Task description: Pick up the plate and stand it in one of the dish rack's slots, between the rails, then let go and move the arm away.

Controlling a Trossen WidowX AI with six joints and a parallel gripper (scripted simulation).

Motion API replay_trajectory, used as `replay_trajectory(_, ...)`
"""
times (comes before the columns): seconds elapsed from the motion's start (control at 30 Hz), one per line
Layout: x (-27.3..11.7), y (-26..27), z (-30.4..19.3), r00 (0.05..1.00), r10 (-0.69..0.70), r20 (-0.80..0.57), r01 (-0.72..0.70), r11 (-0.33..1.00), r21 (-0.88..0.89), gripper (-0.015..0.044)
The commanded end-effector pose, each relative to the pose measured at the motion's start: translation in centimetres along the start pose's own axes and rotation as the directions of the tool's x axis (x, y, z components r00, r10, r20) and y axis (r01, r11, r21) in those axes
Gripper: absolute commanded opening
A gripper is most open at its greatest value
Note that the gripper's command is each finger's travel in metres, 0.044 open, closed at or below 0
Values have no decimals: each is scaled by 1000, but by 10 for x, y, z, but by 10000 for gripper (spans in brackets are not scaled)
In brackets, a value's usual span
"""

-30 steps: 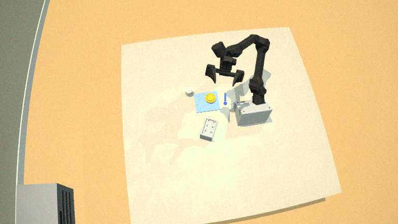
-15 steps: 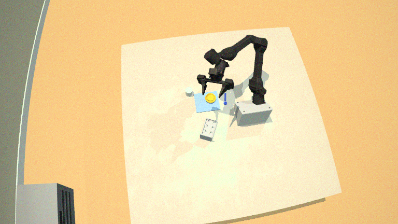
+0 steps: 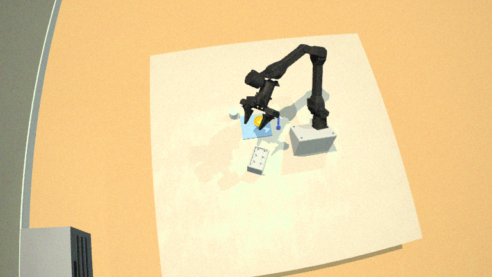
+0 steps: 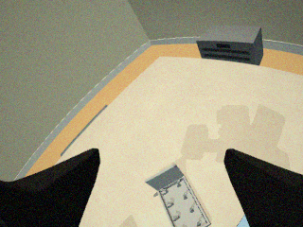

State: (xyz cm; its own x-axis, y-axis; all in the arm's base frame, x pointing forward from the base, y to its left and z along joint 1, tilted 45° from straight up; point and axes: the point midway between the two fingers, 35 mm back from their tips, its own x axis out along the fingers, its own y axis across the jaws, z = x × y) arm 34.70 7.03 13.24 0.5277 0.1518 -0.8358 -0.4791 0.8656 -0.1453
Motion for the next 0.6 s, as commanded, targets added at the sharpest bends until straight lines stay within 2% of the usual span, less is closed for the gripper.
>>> replay_trajectory(0.0,8,-18,-21,992,-70,-104,77,994,72,400)
replay_trajectory(0.27,12,-51,-61,936,-193,-294,250,954,166,400)
replay_trajectory(0.57,6,-83,-107,812,-304,-499,451,869,205,400)
